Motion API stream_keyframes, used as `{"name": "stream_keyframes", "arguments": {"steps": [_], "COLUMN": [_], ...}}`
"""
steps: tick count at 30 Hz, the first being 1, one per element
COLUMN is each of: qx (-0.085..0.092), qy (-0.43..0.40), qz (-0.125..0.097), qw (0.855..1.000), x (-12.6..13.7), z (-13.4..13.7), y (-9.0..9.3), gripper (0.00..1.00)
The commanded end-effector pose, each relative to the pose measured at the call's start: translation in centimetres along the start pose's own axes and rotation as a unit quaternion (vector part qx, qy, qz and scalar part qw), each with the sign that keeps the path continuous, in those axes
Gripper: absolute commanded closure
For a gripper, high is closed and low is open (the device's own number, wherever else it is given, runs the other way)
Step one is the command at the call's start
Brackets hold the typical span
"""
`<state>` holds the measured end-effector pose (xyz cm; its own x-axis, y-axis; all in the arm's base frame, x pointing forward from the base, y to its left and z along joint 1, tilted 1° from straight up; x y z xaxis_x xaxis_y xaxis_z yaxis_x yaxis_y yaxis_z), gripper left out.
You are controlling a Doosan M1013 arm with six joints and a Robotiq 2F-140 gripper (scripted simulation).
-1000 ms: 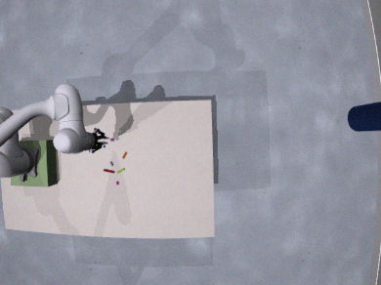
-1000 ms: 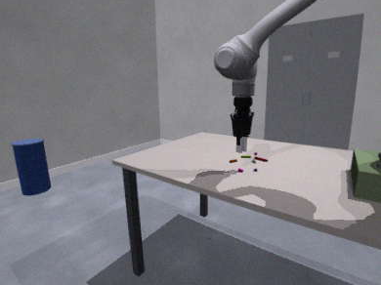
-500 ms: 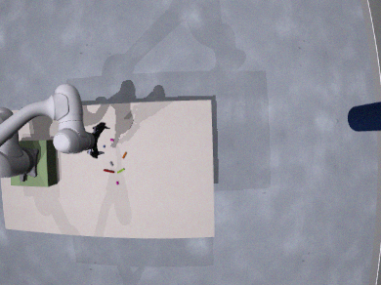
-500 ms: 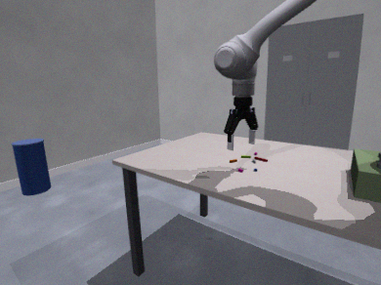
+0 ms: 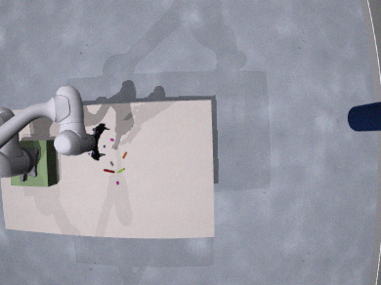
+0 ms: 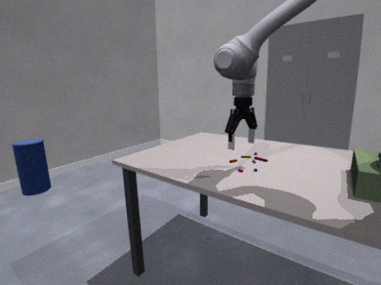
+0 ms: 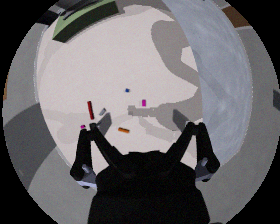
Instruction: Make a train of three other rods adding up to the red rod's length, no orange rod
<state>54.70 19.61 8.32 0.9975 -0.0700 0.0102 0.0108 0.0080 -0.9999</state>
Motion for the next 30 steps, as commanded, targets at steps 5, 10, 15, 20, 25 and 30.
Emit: {"name": "stream_keyframes", "arguments": {"steps": [5,10,15,20,25,30], "qx": [0.001,0.001,0.001,0.001,0.001,0.001], "qy": [-0.123,-0.200,-0.271,-0.326,-0.400,-0.466], "qz": [0.000,0.000,0.000,0.000,0.000,0.000], "qw": [0.992,0.980,0.963,0.945,0.916,0.885], "x": [1.7,2.7,3.6,4.2,5.0,5.6], "z": [-3.1,-5.2,-7.1,-8.7,-10.9,-13.0], "y": [0.3,0.5,0.6,0.8,1.0,1.1], "gripper": [0.00,0.00,0.00,0.00,0.00,0.00]}}
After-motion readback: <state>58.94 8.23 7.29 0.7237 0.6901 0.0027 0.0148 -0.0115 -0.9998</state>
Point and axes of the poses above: the point where the finger pads meet when closed, its own y axis out along the fingers, its own z axis across the jaws, x = y × z, the point moved 5 cm from there along -y, back along the fingers
